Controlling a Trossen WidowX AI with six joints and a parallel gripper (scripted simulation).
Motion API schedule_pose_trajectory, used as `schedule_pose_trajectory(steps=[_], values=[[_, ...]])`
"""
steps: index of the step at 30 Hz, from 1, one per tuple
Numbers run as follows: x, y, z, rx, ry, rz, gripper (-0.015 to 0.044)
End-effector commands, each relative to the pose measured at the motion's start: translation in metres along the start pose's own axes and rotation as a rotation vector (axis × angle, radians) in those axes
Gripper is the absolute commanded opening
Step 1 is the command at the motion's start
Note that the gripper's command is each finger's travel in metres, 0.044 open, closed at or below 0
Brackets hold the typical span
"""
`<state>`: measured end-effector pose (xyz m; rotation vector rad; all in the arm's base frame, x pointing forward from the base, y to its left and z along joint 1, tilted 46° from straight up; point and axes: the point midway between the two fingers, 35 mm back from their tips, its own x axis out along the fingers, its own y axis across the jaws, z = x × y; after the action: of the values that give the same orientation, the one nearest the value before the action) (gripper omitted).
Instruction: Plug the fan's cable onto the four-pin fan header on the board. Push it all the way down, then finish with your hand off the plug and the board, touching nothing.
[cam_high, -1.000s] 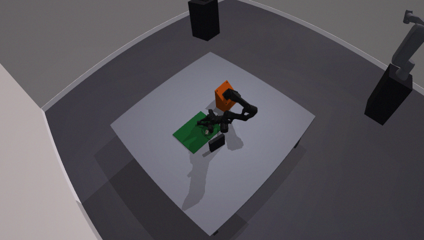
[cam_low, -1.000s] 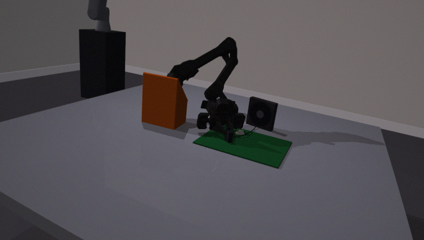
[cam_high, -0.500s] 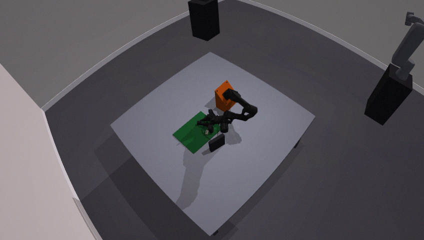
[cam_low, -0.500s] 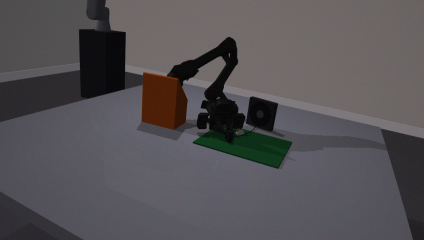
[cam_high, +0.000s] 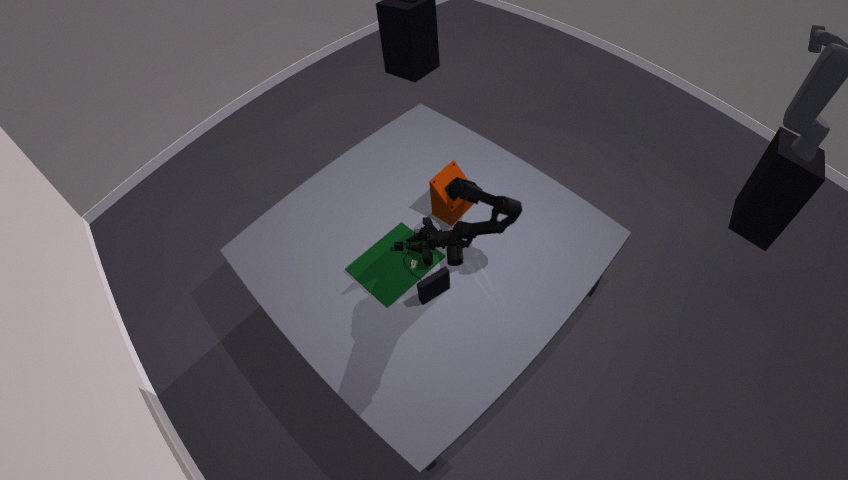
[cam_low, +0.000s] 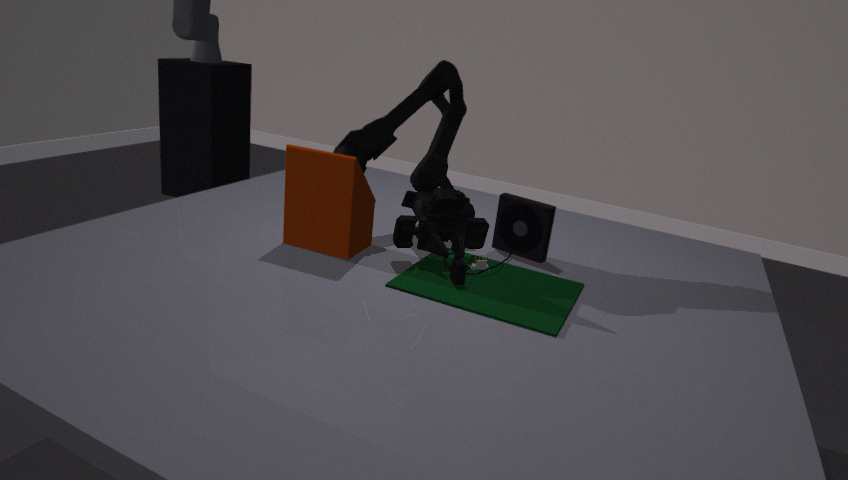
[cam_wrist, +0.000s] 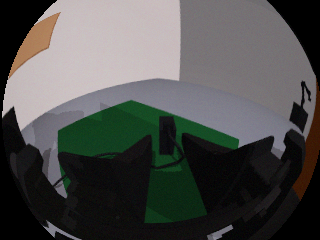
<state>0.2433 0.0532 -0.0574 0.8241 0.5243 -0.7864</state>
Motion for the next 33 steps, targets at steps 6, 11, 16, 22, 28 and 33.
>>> schedule_pose_trajectory(steps=[6, 11, 16, 22, 28, 33], values=[[-0.029, 0.003, 0.011, 0.010, 0.000, 0.005, 0.0140], [-0.044, 0.002, 0.017, 0.010, -0.001, 0.006, 0.0140], [-0.058, -0.001, 0.025, 0.010, -0.002, 0.008, 0.0140], [-0.073, -0.005, 0.034, 0.010, -0.005, 0.011, 0.0140], [-0.071, -0.009, 0.036, -0.028, 0.012, -0.035, 0.0245], [-0.065, -0.015, 0.036, -0.098, 0.056, -0.125, 0.0376]])
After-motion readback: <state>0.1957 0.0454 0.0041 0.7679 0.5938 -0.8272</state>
